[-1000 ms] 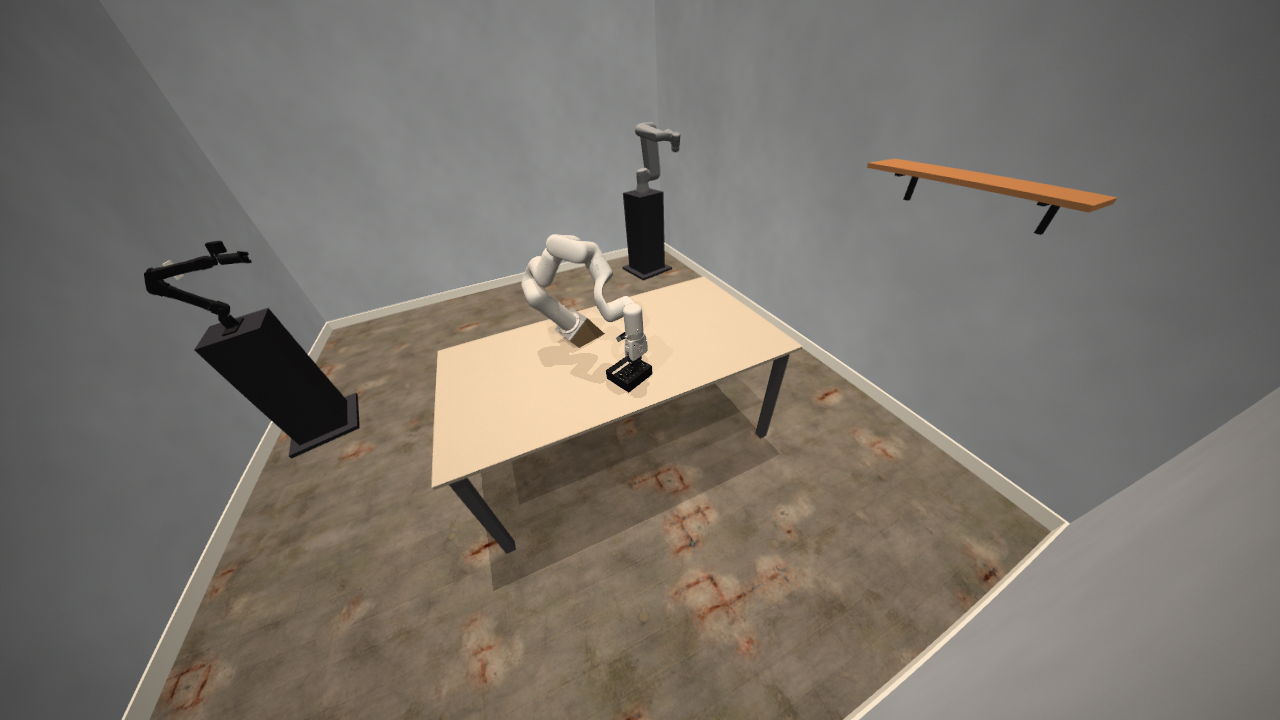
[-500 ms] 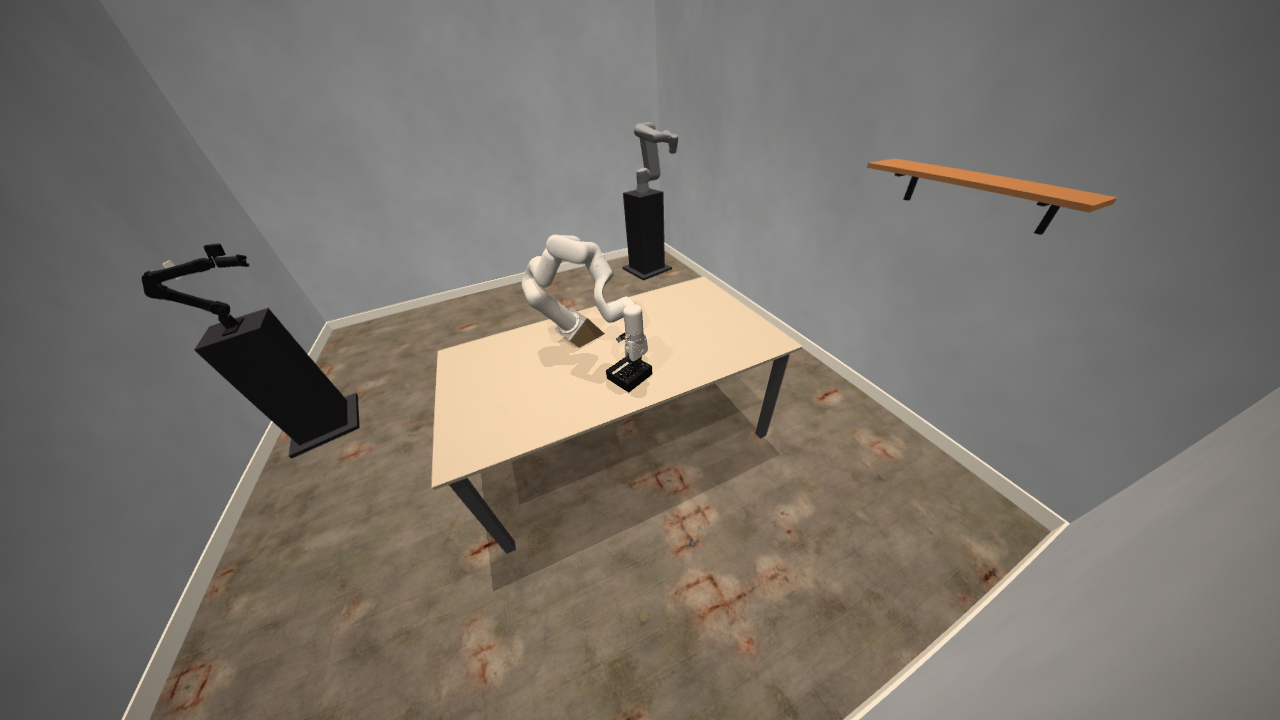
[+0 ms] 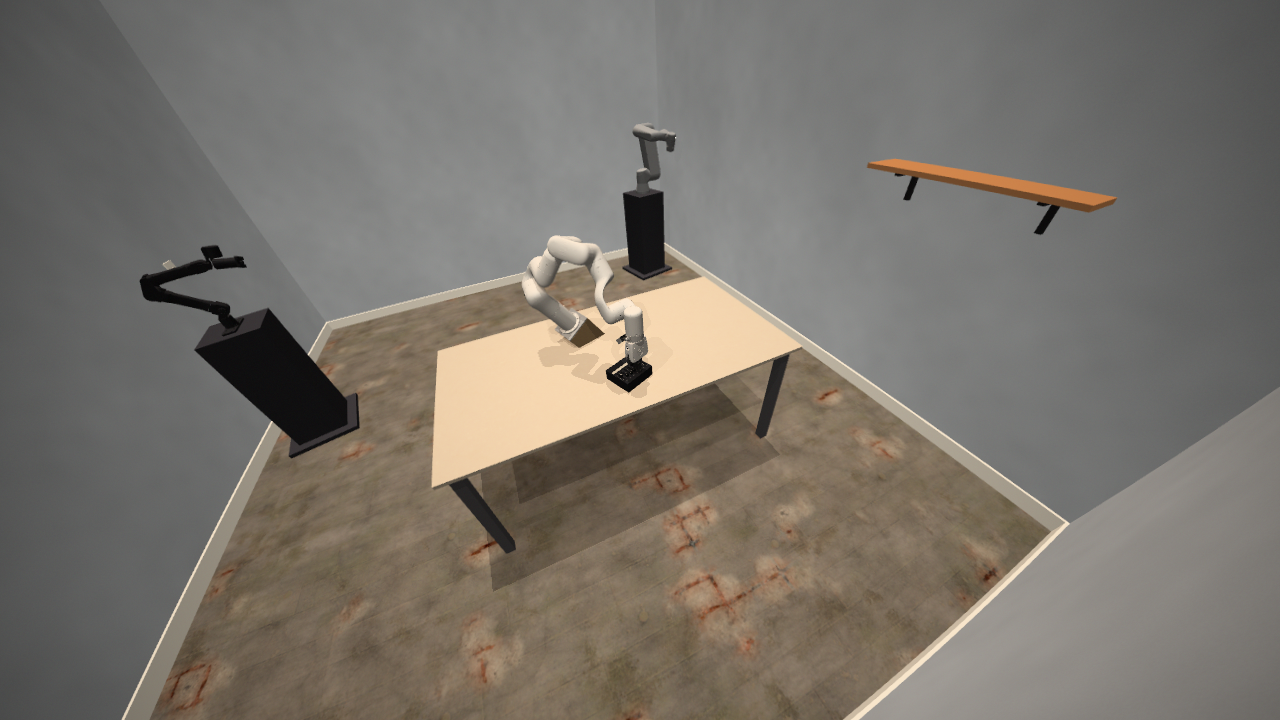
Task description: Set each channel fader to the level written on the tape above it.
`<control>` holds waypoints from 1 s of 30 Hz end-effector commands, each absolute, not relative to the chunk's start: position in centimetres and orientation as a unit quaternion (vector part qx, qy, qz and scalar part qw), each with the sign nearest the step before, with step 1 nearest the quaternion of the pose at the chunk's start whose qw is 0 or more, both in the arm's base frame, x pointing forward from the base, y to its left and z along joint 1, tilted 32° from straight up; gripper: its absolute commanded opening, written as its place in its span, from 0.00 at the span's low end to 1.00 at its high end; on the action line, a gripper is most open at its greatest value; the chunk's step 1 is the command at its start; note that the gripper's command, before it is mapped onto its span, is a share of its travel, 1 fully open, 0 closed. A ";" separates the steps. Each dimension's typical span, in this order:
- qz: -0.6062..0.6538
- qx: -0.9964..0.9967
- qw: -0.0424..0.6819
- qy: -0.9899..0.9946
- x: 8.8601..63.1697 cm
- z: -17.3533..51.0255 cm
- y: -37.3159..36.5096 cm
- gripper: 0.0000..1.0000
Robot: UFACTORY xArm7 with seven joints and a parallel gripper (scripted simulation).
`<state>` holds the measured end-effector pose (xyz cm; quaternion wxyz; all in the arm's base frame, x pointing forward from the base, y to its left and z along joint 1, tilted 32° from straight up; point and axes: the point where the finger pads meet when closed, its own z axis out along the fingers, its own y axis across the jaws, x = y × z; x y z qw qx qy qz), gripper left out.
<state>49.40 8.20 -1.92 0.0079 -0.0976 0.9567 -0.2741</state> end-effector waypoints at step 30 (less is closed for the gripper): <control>-0.273 -0.098 0.010 0.957 49.7 -2.9 7.7 0.00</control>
